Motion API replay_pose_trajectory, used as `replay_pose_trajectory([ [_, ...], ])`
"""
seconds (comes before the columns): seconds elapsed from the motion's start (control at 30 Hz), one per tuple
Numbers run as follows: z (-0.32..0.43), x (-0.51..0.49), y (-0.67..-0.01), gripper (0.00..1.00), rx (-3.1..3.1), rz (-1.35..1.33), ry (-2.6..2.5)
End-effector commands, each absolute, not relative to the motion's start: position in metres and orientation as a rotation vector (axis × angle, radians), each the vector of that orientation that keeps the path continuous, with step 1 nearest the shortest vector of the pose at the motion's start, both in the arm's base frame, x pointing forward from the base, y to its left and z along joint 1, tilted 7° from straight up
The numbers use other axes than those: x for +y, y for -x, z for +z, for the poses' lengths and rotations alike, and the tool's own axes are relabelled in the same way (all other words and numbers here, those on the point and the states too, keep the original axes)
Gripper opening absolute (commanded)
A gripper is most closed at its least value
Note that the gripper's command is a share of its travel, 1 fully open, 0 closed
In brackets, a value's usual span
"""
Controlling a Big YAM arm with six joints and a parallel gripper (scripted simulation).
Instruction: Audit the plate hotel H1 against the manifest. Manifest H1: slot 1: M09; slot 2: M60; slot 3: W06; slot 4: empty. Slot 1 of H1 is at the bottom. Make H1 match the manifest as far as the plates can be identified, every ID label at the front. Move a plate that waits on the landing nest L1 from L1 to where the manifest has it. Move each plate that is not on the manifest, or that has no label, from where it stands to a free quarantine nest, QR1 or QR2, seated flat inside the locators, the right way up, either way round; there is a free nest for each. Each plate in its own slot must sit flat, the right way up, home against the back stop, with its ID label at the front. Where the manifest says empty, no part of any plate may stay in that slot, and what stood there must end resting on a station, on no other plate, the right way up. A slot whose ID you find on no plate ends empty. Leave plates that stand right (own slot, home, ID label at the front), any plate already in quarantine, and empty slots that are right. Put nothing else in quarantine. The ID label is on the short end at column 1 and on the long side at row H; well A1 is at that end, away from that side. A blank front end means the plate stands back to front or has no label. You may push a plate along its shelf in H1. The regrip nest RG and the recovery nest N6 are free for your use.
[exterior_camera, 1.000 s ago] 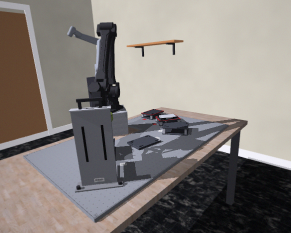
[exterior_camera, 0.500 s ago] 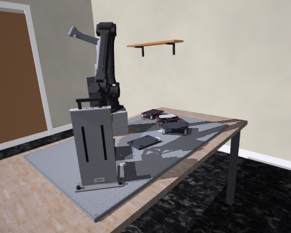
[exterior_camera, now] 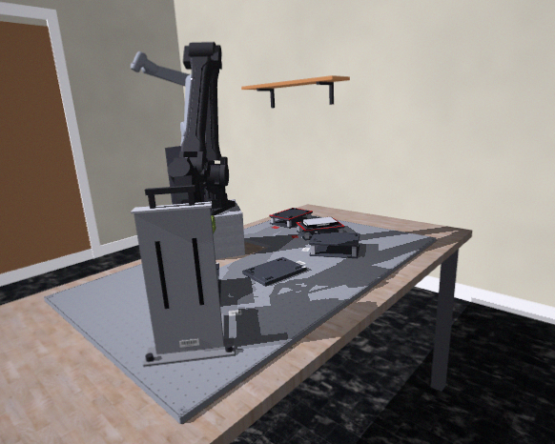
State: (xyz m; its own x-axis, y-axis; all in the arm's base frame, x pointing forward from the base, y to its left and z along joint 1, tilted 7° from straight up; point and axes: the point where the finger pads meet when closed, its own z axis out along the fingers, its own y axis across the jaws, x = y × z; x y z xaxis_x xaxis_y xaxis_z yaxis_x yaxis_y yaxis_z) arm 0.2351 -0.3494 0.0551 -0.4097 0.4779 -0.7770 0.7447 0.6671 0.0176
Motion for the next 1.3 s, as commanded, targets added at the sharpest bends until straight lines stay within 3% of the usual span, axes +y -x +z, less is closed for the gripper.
replay_pose_trajectory([
  [0.0,0.071,-0.362,-0.243,0.86,2.044,-0.456,-0.918],
  [1.27,0.070,-0.382,-0.264,0.86,2.026,-0.459,-0.905],
])
